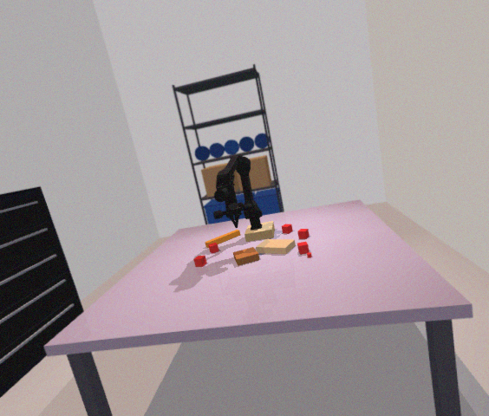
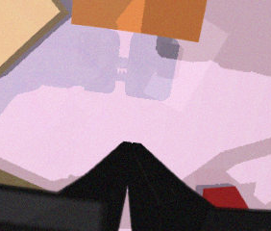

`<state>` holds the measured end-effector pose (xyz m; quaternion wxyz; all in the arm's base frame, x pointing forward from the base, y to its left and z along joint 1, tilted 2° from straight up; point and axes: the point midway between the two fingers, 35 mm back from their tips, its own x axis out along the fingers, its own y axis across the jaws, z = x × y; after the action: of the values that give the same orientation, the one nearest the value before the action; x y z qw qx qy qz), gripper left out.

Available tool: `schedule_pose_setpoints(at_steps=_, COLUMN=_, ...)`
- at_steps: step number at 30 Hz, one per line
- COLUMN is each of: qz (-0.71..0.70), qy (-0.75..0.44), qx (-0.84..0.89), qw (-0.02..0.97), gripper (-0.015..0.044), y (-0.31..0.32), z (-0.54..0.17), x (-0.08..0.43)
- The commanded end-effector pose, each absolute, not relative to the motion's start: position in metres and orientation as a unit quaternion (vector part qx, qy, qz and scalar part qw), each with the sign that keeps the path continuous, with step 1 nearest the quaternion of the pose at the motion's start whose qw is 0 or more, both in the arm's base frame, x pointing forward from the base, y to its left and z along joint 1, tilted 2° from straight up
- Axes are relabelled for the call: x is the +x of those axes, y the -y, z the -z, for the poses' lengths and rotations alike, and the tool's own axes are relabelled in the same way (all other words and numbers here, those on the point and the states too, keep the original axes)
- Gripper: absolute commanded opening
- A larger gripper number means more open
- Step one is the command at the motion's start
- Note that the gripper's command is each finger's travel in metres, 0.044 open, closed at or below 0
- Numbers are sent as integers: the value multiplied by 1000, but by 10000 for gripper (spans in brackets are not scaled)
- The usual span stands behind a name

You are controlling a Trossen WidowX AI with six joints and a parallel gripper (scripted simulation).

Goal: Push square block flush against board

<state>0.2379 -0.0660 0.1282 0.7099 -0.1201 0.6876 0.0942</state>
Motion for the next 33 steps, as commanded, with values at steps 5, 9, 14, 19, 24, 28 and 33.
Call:
schedule_pose_setpoints(at_steps=5, qz=-95, qy=-686, qx=-120, qw=711, gripper=0, y=66, z=-130, x=238)
schedule_pose_setpoints(at_steps=9, qz=-95, qy=-686, qx=-120, qw=711, gripper=0, y=66, z=-130, x=238)
schedule_pose_setpoints(at_steps=14, qz=-95, qy=-686, qx=-120, qw=711, gripper=0, y=66, z=-130, x=238)
schedule_pose_setpoints(at_steps=19, qz=-95, qy=-686, qx=-120, qw=711, gripper=0, y=66, z=-130, x=238)
schedule_pose_setpoints(at_steps=24, qz=-53, qy=-691, qx=-77, qw=717, gripper=0, y=52, z=-121, x=258)
schedule_pose_setpoints(at_steps=28, qz=-6, qy=-692, qx=-27, qw=721, gripper=0, y=33, z=-111, x=279)
schedule_pose_setpoints(at_steps=33, qz=52, qy=-689, qx=37, qw=722, gripper=0, y=5, z=-97, x=303)
